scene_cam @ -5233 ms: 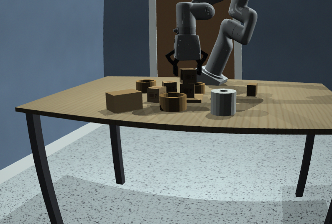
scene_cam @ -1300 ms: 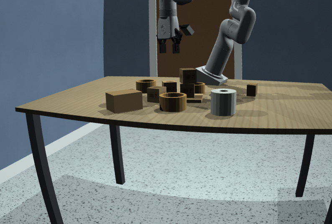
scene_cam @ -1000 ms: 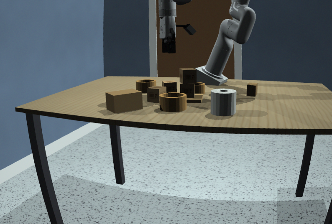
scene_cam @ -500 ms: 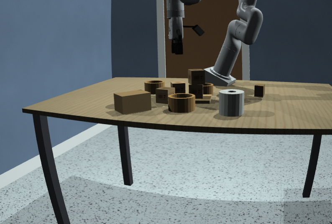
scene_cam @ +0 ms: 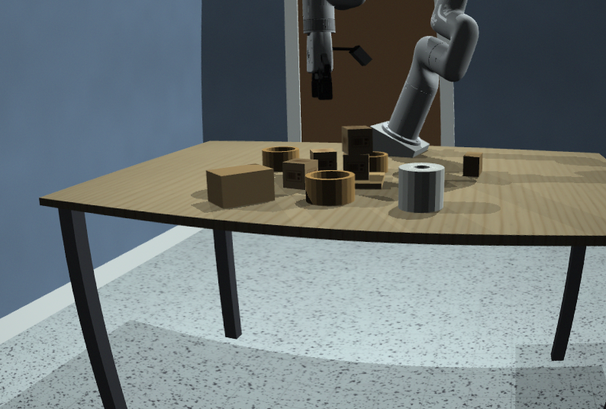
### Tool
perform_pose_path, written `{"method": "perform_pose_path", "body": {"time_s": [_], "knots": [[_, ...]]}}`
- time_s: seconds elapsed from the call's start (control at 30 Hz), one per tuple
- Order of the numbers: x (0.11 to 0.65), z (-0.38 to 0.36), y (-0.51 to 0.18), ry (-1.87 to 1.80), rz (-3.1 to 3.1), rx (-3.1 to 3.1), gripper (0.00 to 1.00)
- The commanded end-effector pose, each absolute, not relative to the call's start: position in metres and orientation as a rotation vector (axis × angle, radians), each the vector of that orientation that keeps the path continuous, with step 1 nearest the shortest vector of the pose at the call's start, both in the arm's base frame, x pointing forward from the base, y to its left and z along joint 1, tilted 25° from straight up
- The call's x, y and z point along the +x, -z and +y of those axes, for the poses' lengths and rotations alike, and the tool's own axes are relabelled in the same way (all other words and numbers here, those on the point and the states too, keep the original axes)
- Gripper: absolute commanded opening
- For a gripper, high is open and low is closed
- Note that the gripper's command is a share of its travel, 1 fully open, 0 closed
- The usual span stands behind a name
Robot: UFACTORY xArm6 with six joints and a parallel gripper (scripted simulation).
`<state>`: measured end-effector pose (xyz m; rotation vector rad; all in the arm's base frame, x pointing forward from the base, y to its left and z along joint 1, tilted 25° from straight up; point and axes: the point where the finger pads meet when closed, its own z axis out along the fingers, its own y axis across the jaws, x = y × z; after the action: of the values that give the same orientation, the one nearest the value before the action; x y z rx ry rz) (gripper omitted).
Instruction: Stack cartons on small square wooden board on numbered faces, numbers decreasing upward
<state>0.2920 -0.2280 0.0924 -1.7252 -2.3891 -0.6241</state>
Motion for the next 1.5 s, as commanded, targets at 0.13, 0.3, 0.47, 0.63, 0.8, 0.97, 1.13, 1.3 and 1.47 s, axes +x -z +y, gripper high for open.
{"method": "perform_pose_path", "body": {"time_s": [0.13, 0.3, 0.47, 0.63, 0.8, 0.97, 1.13, 1.3, 1.47], "knots": [[0.293, -0.228, -0.091, 0.624, -2.392, -1.727, 1.00], [0.294, -0.228, -0.090, 0.624, -2.392, -1.727, 1.00], [0.294, -0.227, -0.087, 0.624, -2.393, -1.727, 1.00], [0.295, -0.225, -0.084, 0.625, -2.393, -1.727, 1.00], [0.295, -0.224, -0.082, 0.625, -2.393, -1.727, 1.00], [0.296, -0.222, -0.077, 0.625, -2.393, -1.727, 1.00], [0.297, -0.220, -0.072, 0.625, -2.392, -1.727, 1.00], [0.297, -0.217, -0.067, 0.624, -2.392, -1.727, 1.00], [0.298, -0.216, -0.063, 0.623, -2.392, -1.728, 1.00]]}}
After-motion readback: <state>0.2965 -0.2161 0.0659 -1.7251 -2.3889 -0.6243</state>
